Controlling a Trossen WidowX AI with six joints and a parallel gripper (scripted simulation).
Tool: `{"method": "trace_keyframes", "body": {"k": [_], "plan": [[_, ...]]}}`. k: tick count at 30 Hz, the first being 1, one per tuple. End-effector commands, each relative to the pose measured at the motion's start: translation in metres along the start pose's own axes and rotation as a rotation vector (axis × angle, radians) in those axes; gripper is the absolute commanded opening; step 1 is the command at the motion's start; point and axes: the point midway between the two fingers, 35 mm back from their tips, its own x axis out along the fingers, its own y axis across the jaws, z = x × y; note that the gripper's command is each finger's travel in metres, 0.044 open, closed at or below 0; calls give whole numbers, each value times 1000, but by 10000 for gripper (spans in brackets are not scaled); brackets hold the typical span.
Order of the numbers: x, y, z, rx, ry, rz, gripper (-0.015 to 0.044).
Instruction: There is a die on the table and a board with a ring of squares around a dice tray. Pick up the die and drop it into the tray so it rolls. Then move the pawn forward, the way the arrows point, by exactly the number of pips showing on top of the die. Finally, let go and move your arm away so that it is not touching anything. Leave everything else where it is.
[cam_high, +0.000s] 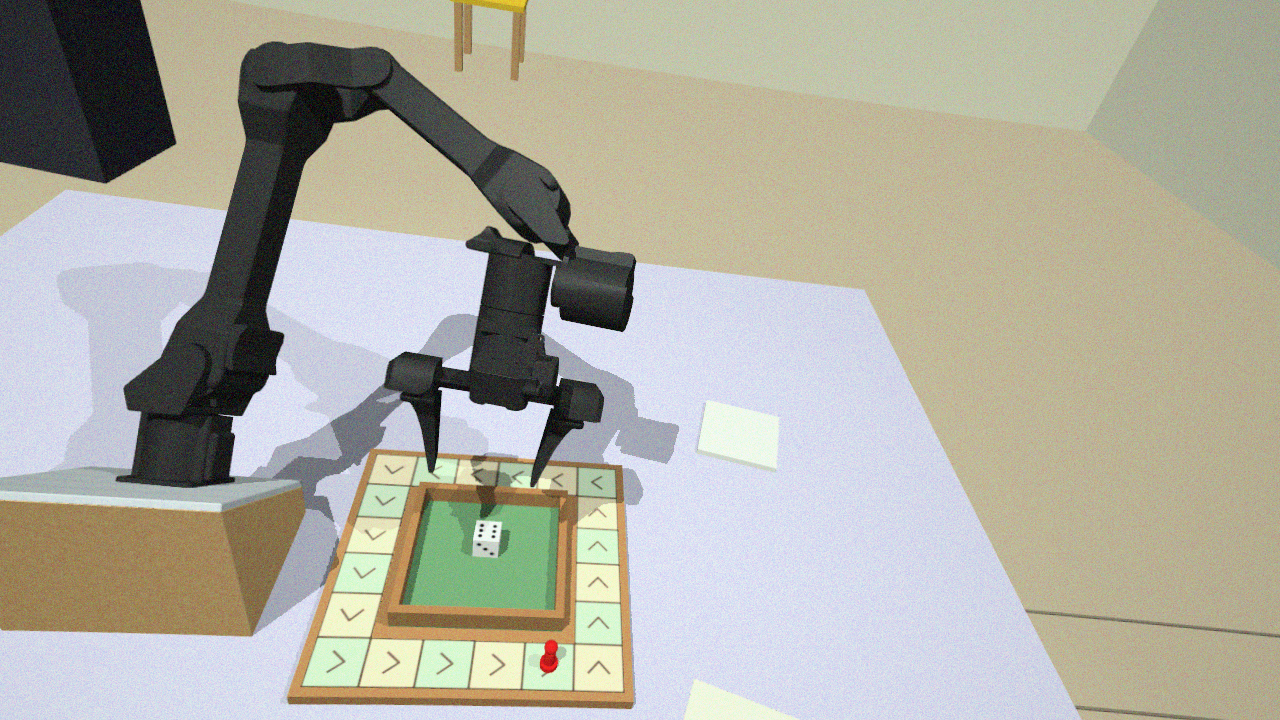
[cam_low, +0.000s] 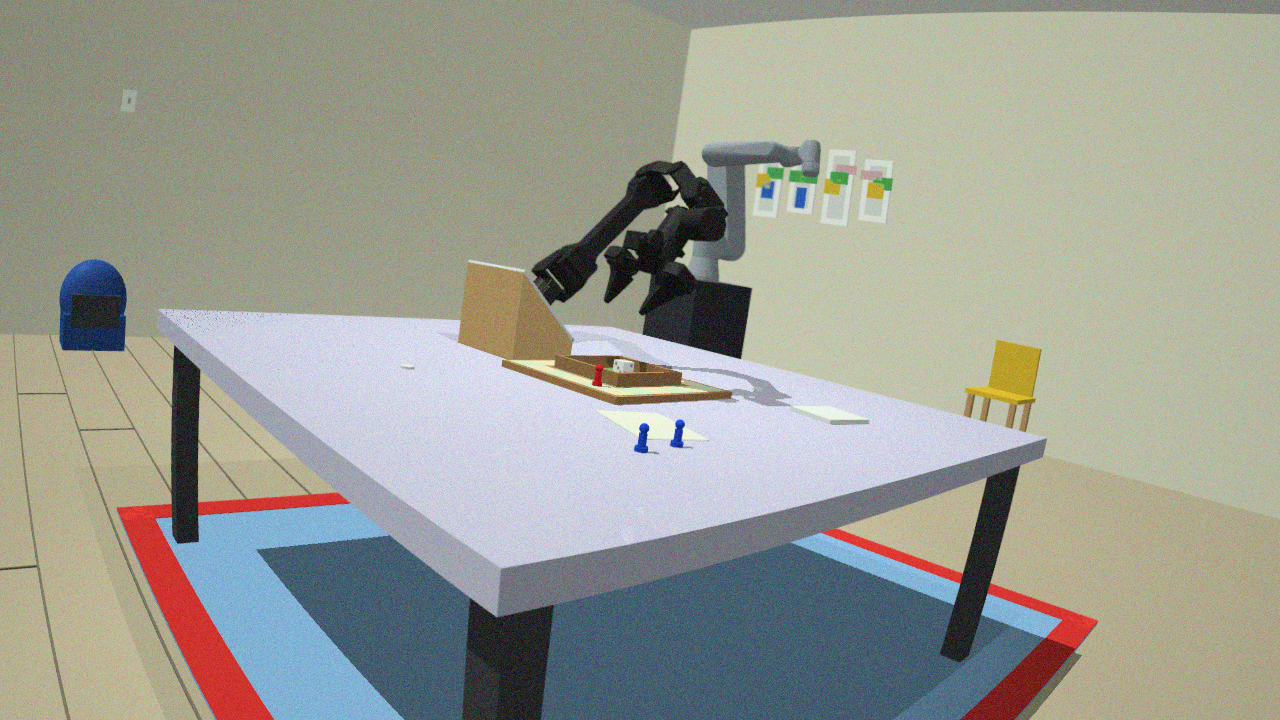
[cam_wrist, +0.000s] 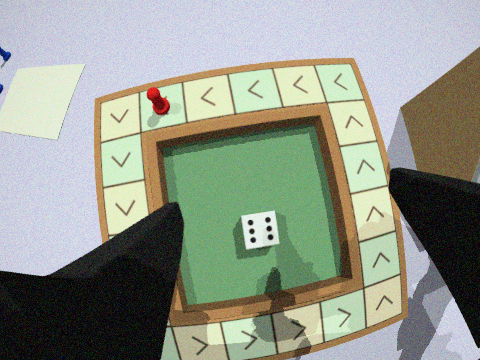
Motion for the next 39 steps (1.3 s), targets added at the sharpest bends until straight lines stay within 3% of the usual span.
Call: {"method": "trace_keyframes", "body": {"k": [1,4,9,12,18,24,39], "plan": [[20,2,2,3,388,25,440],[23,6,4,15,541,85,440],[26,1,3,21,454,32,440],[30,12,12,-104,460,67,361],[59,53,50,-618,463,223,204],[95,80,85,-1063,428,374,200],[97,81,86,-1080,426,380,200]]}}
